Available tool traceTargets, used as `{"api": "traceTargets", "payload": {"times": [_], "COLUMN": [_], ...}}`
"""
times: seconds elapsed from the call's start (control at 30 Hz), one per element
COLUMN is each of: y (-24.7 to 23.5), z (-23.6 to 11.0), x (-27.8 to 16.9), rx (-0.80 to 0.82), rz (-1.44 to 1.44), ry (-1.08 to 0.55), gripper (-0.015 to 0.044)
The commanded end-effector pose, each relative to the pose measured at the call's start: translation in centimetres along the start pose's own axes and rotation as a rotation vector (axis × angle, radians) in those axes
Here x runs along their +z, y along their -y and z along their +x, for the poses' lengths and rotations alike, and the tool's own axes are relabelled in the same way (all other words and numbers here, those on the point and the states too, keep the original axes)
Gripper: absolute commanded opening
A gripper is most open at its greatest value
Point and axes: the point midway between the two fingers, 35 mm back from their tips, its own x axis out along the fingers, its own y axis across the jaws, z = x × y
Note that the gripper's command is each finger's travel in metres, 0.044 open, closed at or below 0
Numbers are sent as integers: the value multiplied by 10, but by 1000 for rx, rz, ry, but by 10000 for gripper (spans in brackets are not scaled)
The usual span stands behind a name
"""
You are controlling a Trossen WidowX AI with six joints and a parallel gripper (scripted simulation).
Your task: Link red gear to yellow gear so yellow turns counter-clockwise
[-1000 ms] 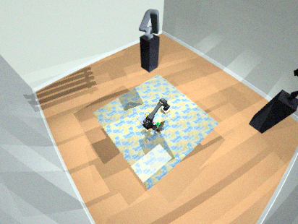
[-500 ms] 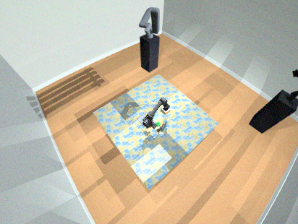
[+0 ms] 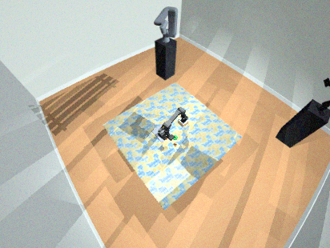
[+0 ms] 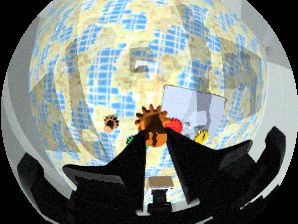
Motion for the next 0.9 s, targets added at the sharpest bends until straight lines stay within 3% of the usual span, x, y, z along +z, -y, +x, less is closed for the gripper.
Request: {"api": "traceTargets", "payload": {"times": [0.0,0.87], "y": [0,31], "z": [-14,1], "x": [-2,-16], "rx": [-1,-3], "rz": [-7,-6], "ry": [7,6], "gripper": [0,0]}}
